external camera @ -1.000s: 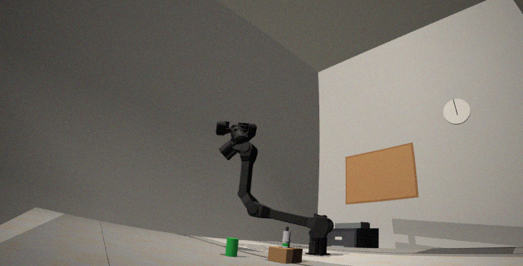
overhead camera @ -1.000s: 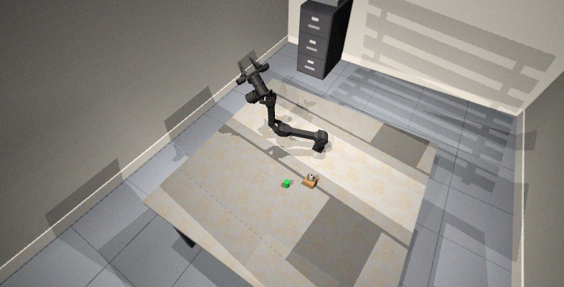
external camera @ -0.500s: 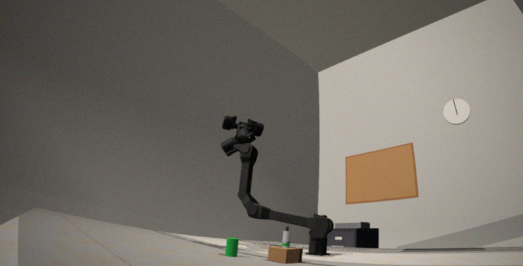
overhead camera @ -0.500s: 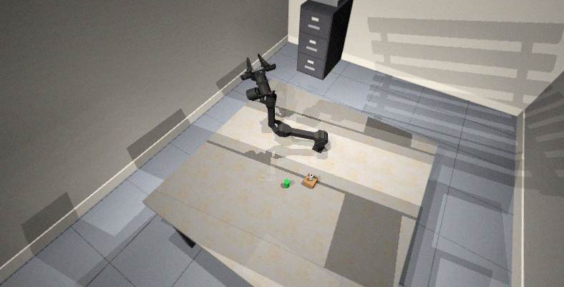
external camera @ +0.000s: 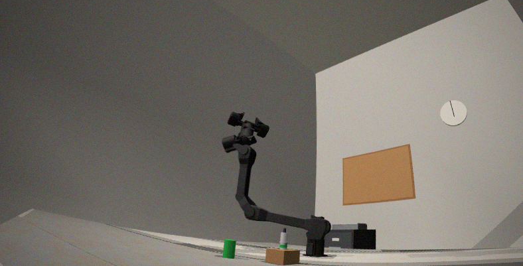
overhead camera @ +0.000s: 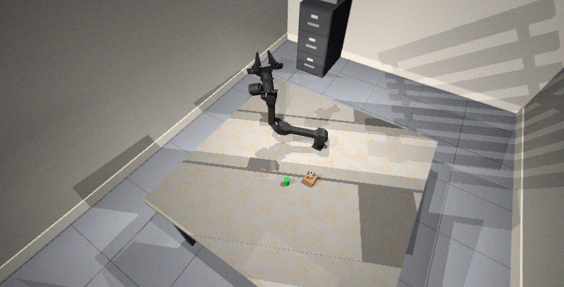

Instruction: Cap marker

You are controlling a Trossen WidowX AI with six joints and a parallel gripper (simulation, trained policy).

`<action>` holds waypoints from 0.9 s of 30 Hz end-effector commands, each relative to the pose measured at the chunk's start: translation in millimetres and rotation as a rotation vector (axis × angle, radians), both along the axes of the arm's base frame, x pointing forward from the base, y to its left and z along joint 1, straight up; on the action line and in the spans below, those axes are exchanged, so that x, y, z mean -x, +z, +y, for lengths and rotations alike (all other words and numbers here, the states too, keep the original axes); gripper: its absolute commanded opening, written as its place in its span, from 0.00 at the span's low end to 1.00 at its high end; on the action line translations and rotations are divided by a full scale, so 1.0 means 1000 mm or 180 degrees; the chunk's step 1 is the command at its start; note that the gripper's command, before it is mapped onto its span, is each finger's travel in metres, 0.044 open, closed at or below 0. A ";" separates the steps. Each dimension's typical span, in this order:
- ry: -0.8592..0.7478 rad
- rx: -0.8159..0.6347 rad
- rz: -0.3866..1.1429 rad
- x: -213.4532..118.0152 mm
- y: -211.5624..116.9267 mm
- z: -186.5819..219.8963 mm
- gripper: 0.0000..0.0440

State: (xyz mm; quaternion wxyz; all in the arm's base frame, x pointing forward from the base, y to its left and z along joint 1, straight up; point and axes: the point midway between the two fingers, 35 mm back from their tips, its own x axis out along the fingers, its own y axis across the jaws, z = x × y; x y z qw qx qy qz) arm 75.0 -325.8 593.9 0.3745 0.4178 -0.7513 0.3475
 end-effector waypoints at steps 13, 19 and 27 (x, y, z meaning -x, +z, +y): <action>-0.0095 0.0709 -0.0309 0.027 0.005 0.053 0.70; -0.0125 0.0959 -0.0420 0.036 0.005 0.072 0.70; -0.0167 0.1283 -0.0564 0.048 0.002 0.097 0.70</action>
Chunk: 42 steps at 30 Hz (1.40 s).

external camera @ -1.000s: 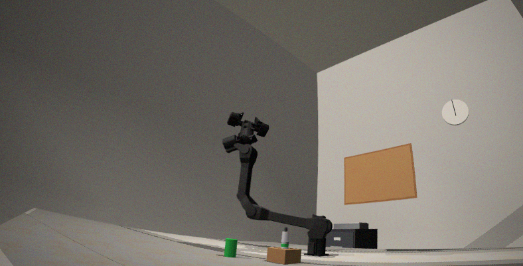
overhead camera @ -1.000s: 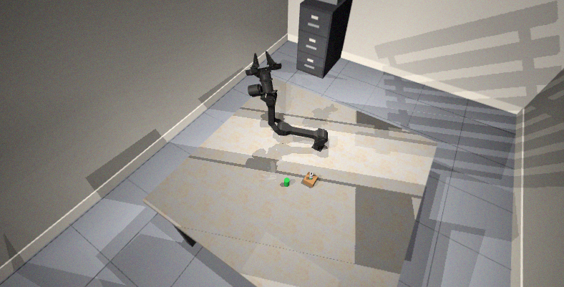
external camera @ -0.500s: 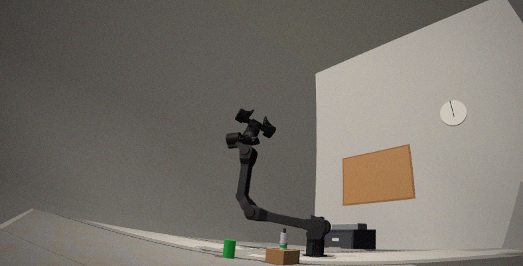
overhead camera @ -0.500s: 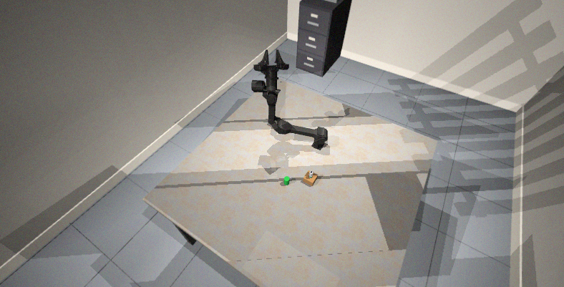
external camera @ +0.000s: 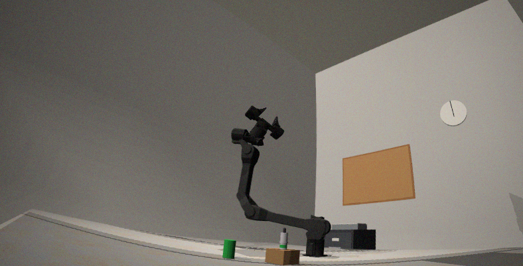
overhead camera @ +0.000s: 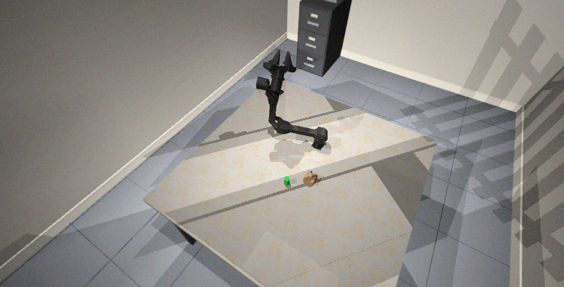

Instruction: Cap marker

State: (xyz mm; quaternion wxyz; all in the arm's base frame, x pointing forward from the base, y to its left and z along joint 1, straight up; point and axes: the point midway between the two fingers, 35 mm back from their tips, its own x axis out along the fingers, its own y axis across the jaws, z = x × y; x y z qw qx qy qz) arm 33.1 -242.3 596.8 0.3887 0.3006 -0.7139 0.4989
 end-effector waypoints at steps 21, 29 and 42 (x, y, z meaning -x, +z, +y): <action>-0.0163 0.0976 -0.0447 0.036 -0.018 0.077 0.71; -0.0221 0.1282 -0.0598 0.048 -0.027 0.101 0.71; -0.0323 0.1764 -0.0841 0.065 -0.046 0.136 0.71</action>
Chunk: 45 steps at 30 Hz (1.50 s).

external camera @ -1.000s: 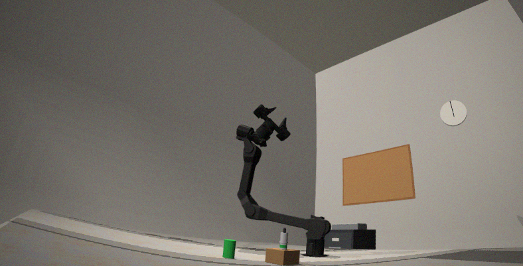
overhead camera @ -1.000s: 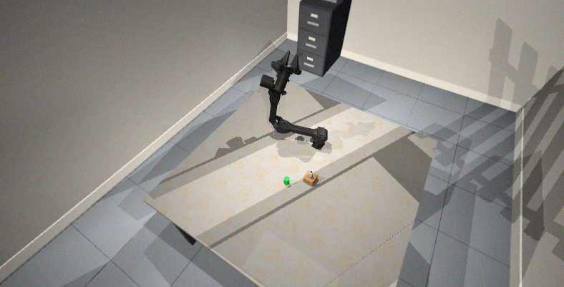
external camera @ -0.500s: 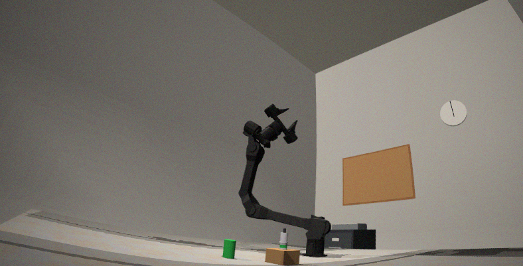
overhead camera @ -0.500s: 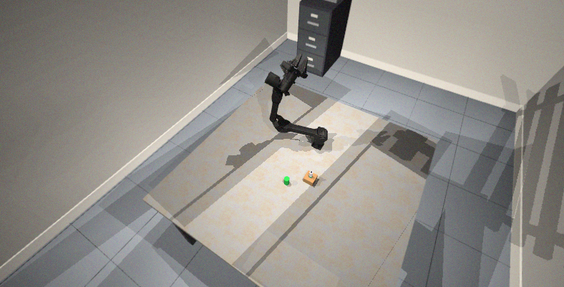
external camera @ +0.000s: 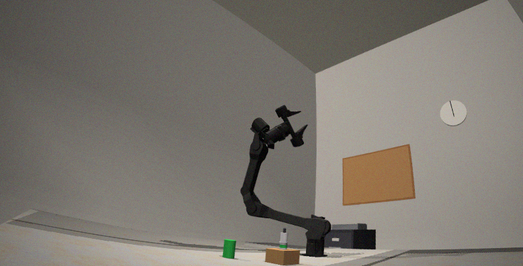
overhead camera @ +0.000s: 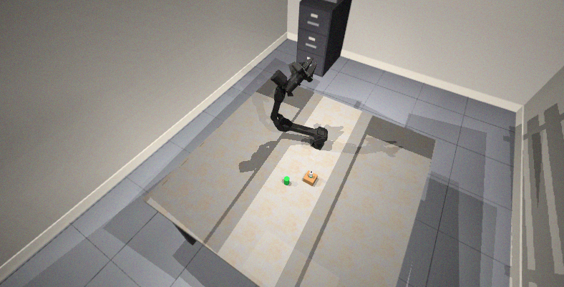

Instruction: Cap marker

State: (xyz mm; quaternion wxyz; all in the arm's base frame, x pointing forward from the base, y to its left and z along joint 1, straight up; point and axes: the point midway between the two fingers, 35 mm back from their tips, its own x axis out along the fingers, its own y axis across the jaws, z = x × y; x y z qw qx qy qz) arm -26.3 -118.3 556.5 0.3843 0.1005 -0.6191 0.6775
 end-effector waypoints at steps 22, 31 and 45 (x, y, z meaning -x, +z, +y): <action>-0.0246 0.0962 -0.0496 0.031 -0.044 0.070 0.72; -0.0342 0.1305 -0.0661 0.039 -0.061 0.093 0.73; -0.0507 0.1833 -0.0890 0.049 -0.088 0.126 0.73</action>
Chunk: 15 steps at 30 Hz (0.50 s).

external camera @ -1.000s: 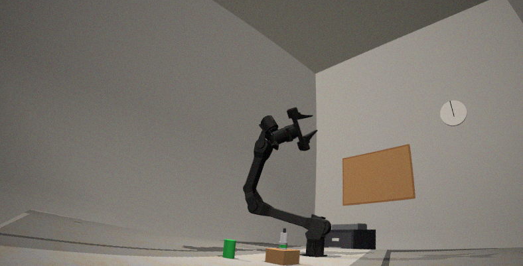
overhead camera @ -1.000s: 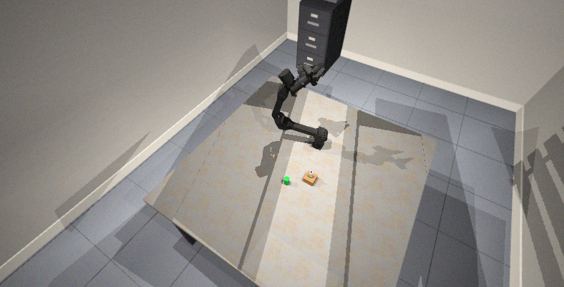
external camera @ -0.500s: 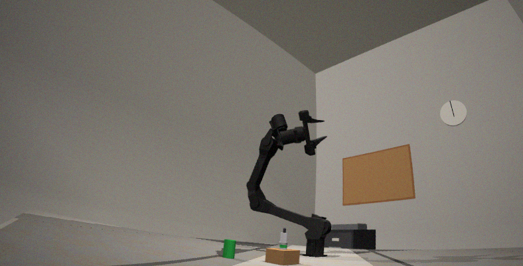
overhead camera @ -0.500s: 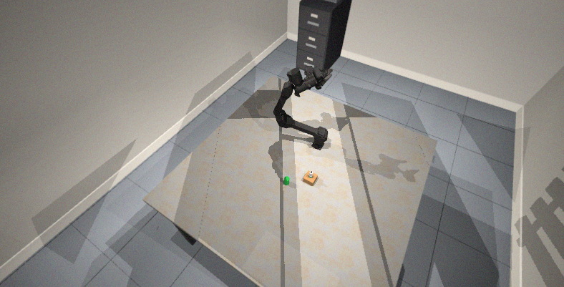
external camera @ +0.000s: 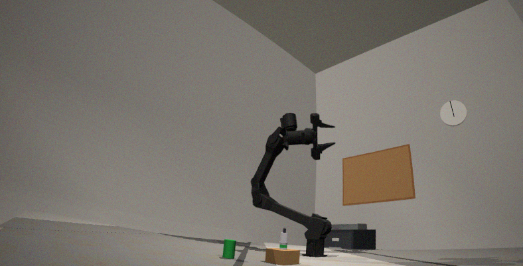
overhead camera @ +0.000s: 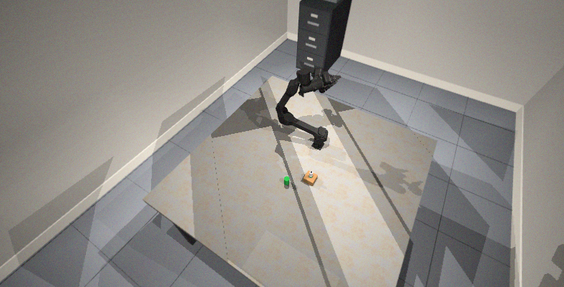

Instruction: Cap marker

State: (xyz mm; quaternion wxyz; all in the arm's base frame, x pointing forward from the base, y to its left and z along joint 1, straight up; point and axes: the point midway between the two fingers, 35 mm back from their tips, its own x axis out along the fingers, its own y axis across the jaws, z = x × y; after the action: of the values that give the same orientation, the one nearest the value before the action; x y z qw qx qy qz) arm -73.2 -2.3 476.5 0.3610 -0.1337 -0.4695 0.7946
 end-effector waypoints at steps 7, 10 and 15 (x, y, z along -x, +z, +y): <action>-0.0153 0.0396 -0.0179 0.005 -0.021 0.026 0.74; -0.0194 0.0505 -0.0222 0.006 -0.026 0.033 0.74; -0.0266 0.0684 -0.0289 0.008 -0.035 0.044 0.74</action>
State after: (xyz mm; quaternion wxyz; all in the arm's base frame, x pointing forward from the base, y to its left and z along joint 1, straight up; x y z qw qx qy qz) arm -80.1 32.2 448.5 0.3564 -0.2073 -0.4072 0.8150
